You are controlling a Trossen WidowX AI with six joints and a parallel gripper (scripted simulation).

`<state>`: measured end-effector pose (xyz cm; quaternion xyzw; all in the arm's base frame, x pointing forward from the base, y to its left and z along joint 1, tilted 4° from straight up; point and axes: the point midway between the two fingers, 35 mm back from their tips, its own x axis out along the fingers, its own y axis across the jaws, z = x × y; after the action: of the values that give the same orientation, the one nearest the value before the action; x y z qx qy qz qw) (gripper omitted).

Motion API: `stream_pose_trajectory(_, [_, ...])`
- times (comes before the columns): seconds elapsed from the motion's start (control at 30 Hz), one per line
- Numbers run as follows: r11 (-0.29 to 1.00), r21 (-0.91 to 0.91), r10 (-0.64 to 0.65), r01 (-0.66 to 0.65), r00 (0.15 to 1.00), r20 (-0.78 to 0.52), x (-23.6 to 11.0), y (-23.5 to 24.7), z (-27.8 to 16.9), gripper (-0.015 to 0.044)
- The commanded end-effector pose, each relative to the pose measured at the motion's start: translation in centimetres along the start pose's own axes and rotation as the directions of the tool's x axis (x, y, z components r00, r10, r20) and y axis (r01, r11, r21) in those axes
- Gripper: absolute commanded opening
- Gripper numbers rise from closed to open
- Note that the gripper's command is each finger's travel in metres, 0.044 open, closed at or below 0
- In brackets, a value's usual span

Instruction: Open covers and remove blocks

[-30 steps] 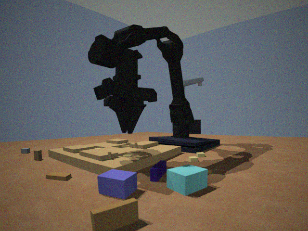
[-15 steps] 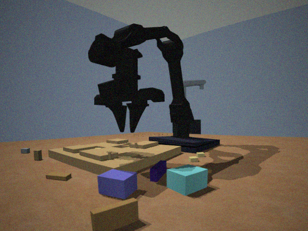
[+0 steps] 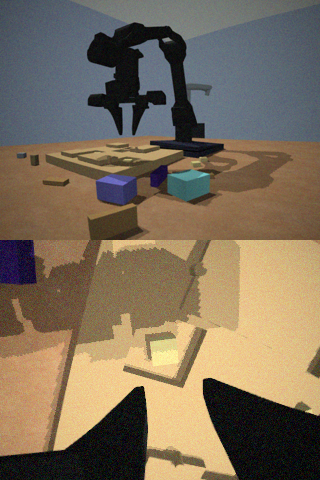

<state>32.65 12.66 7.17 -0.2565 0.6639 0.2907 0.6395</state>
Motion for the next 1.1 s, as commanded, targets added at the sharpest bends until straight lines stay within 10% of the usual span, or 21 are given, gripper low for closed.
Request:
stream_pose_trajectory(0.0, [1.0, -0.017, -0.001, 0.001, 1.0, 0.002, 0.0, 0.0, 0.1, 0.0144])
stream_pose_trajectory(1.07, [1.0, -0.017, -0.001, 0.001, 1.0, 0.002, 3.5, -0.1, -0.1, 0.0144])
